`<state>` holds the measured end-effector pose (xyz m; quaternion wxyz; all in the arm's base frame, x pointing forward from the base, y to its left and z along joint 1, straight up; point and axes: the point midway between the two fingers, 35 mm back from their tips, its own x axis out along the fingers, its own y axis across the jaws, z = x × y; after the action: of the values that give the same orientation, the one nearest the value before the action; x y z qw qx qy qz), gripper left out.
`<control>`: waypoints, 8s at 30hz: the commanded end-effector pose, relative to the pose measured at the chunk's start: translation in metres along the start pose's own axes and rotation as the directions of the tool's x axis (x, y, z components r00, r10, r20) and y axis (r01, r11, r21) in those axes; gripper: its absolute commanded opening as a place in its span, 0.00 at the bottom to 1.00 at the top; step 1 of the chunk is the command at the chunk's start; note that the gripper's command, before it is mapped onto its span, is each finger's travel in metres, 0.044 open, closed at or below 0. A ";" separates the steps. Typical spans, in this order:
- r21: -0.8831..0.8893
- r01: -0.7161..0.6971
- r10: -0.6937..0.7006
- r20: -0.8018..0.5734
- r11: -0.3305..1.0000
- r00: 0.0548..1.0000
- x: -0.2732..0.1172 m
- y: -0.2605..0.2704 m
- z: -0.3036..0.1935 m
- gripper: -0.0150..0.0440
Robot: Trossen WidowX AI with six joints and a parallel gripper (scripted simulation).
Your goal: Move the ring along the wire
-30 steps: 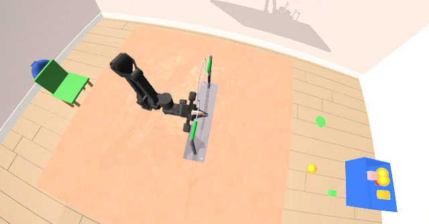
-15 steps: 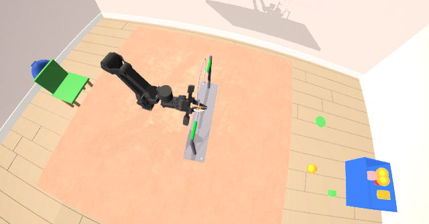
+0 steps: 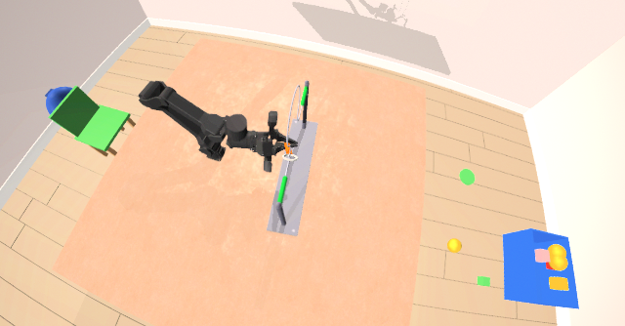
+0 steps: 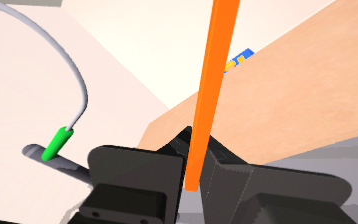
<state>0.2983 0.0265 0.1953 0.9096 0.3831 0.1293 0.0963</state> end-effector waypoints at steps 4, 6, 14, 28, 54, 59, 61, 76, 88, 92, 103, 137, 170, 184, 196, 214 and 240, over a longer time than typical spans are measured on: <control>0.105 -0.036 0.043 -0.067 0.994 0.997 -0.011 0.021 0.004 0.00; 0.136 -0.043 0.055 -0.088 0.990 0.995 -0.014 0.026 0.005 0.00; 0.236 -0.066 0.104 -0.153 0.970 0.983 -0.023 0.041 0.009 0.00; 0.404 -0.104 0.208 -0.222 0.909 0.953 -0.037 0.064 0.020 0.00; 0.673 -0.164 0.340 -0.138 0.722 0.930 -0.044 0.104 0.046 0.00; 0.722 -0.175 0.365 -0.115 0.669 0.924 -0.046 0.111 0.053 0.00; 0.741 -0.179 0.375 -0.105 0.647 0.921 -0.047 0.114 0.057 0.00; 0.869 -0.204 0.439 -0.016 0.450 0.898 -0.055 0.133 0.086 0.00; 0.923 -0.212 0.467 0.040 0.322 0.883 -0.061 0.142 0.110 0.00; 0.926 -0.210 0.468 0.041 0.315 0.883 -0.062 0.143 0.115 0.00; 0.909 -0.202 0.457 0.014 0.365 0.889 -0.063 0.144 0.119 0.00; 0.714 -0.133 0.336 -0.150 0.687 0.930 -0.061 0.139 0.112 0.00; 0.357 -0.015 0.116 -0.265 0.934 0.957 -0.059 0.129 0.105 0.00; 0.178 0.045 0.006 -0.280 0.983 0.960 -0.059 0.124 0.103 0.00; 0.011 0.099 -0.092 -0.273 0.995 0.958 -0.059 0.119 0.102 0.00; -0.221 0.166 -0.217 -0.234 0.961 0.948 -0.059 0.112 0.103 0.00; -0.526 0.249 -0.366 -0.131 0.814 0.921 -0.060 0.102 0.106 0.00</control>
<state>0.2668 0.0108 0.3502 0.9562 0.1176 0.2666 0.0269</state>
